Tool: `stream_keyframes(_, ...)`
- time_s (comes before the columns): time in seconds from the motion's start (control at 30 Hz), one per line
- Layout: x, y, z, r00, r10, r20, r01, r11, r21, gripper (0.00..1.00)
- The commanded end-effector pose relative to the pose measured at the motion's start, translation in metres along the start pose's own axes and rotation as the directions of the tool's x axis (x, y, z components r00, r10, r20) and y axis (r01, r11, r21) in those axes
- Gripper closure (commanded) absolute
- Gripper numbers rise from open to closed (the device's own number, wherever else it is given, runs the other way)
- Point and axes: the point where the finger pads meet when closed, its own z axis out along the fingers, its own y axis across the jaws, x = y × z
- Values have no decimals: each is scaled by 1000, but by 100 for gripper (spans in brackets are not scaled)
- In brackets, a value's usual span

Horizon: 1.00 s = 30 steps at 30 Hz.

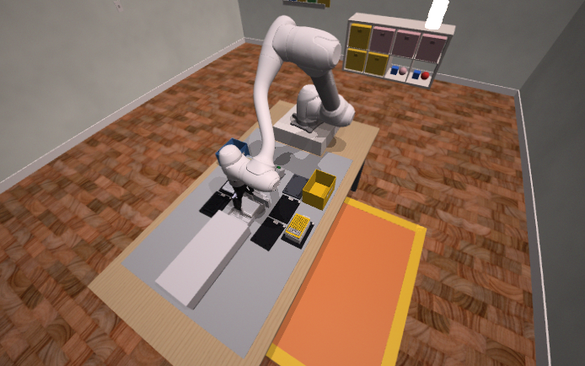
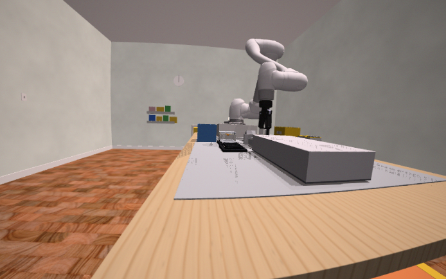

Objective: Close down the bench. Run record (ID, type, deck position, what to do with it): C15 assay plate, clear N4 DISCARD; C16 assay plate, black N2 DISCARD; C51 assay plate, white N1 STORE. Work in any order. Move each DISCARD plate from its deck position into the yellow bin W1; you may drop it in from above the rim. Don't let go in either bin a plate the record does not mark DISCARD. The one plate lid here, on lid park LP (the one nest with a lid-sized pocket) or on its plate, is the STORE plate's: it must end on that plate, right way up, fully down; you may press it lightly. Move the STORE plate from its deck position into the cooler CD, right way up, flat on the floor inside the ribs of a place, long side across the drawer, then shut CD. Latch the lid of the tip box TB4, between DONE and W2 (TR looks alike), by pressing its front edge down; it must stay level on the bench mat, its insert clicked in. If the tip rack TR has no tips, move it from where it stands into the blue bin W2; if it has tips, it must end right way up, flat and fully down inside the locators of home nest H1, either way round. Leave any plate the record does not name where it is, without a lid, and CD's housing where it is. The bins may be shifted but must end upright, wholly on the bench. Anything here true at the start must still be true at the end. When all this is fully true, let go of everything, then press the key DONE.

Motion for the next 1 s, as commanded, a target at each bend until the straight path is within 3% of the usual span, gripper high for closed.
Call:
stream_keyframes(0.0, 4, -2, 8, 1000, 0, -2, 0, 1000, 2, 100)
stream_keyframes(0.97, 5, -2, 15, 1000, 0, -2, 0, 1000, 2, 100)
